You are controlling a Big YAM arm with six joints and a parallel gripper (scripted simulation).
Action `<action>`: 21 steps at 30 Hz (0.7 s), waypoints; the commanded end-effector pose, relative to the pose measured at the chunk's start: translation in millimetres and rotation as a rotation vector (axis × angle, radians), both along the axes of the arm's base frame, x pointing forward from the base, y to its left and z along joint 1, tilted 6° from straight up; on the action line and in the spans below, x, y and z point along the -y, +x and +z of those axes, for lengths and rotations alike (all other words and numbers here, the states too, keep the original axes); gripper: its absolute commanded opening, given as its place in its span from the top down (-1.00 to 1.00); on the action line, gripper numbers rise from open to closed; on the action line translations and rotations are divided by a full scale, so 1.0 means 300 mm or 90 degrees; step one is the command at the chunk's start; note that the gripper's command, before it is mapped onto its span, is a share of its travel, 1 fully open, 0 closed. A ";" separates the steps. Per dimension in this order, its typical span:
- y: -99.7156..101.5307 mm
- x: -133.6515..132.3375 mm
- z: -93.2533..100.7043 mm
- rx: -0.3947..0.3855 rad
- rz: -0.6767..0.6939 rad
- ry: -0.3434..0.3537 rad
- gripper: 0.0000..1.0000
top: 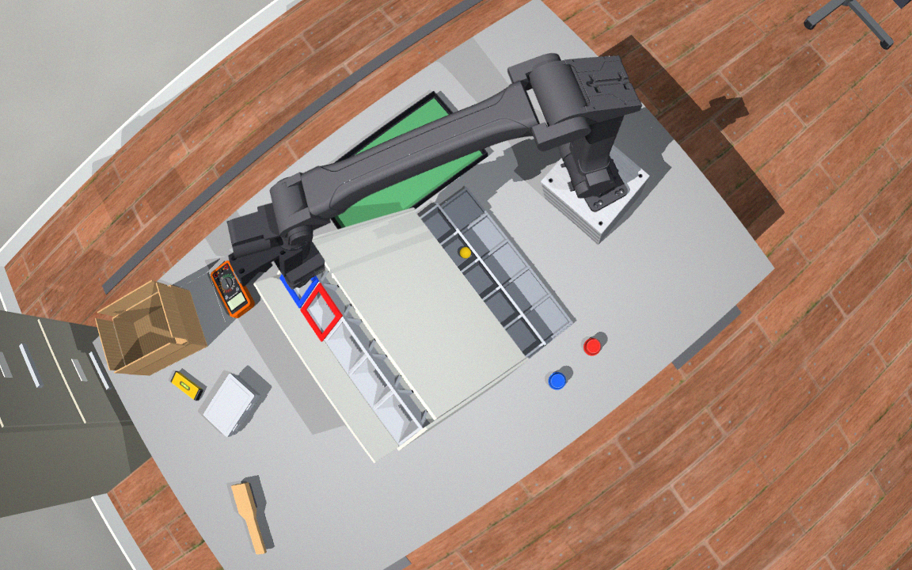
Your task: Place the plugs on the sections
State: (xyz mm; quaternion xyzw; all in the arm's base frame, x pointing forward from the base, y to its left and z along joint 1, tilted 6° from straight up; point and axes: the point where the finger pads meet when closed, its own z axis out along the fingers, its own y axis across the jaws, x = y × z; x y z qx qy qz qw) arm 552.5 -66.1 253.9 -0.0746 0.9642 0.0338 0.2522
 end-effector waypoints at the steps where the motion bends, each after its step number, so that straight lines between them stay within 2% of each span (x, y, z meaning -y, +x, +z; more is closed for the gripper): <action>1: 0.027 0.002 0.120 0.034 0.000 -0.005 -0.17; 5: 0.026 0.001 0.146 0.034 0.000 -0.005 -0.17; 21: 0.026 0.001 0.147 0.035 0.001 -0.003 -0.17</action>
